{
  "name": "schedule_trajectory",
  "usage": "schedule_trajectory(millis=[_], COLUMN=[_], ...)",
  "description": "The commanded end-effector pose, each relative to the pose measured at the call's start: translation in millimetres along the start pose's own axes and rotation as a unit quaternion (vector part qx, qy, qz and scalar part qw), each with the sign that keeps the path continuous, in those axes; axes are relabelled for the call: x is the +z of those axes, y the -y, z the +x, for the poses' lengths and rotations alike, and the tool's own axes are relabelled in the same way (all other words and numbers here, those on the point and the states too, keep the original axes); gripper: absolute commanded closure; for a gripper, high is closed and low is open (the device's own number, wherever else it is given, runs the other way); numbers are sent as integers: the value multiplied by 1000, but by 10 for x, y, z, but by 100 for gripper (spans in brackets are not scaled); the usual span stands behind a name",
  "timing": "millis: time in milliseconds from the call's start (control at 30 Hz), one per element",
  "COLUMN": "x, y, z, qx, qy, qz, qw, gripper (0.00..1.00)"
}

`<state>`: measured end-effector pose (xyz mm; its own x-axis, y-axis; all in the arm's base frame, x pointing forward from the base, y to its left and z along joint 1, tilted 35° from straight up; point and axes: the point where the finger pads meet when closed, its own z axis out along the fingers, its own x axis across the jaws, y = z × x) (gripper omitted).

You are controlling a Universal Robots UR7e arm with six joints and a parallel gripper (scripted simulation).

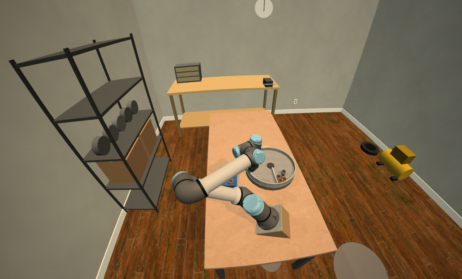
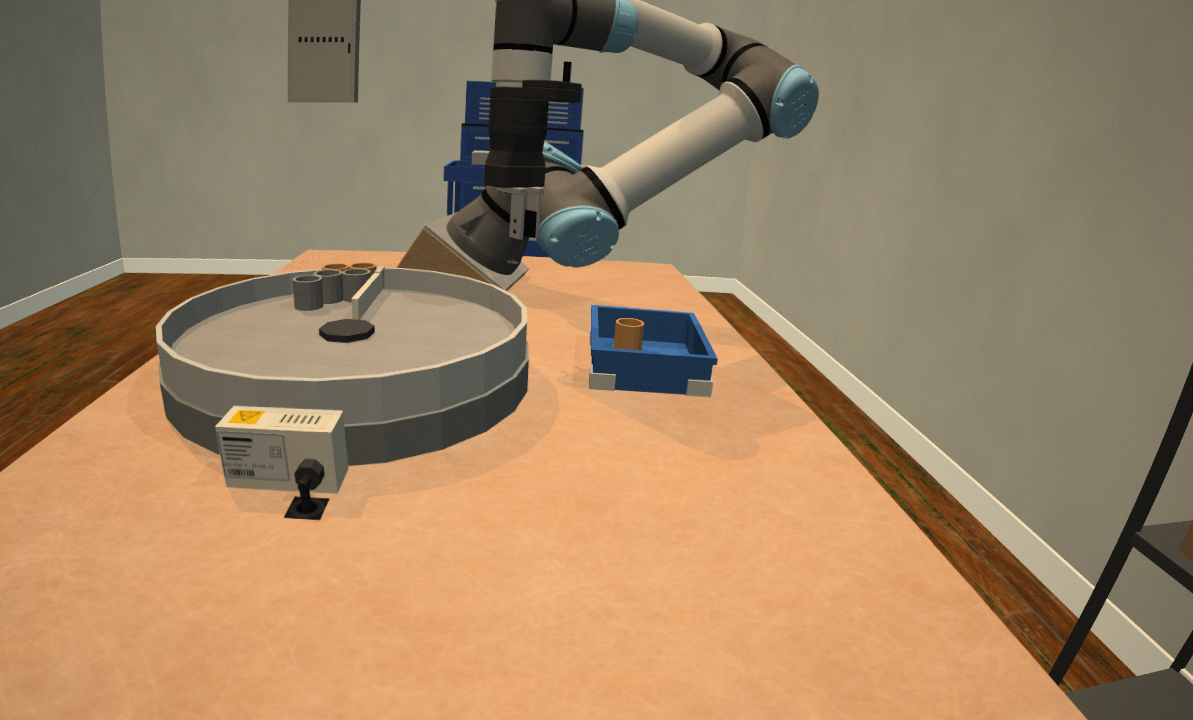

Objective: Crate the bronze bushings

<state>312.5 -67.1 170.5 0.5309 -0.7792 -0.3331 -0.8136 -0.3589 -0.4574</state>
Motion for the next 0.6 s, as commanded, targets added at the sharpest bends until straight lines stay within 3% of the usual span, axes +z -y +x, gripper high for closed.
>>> schedule_trajectory(millis=[0, 367, 533, 567], x=[16, 16, 34, 34], y=[-279, -279, -725, -725], z=[256, 256, 647, 647], qx=[12, 12, 31, 31], qy=[1, 1, 1, 1], qz=[0, 0, 1, 1], qw=[1000, 1000, 1000, 1000], gripper=[55, 55, 55, 55])
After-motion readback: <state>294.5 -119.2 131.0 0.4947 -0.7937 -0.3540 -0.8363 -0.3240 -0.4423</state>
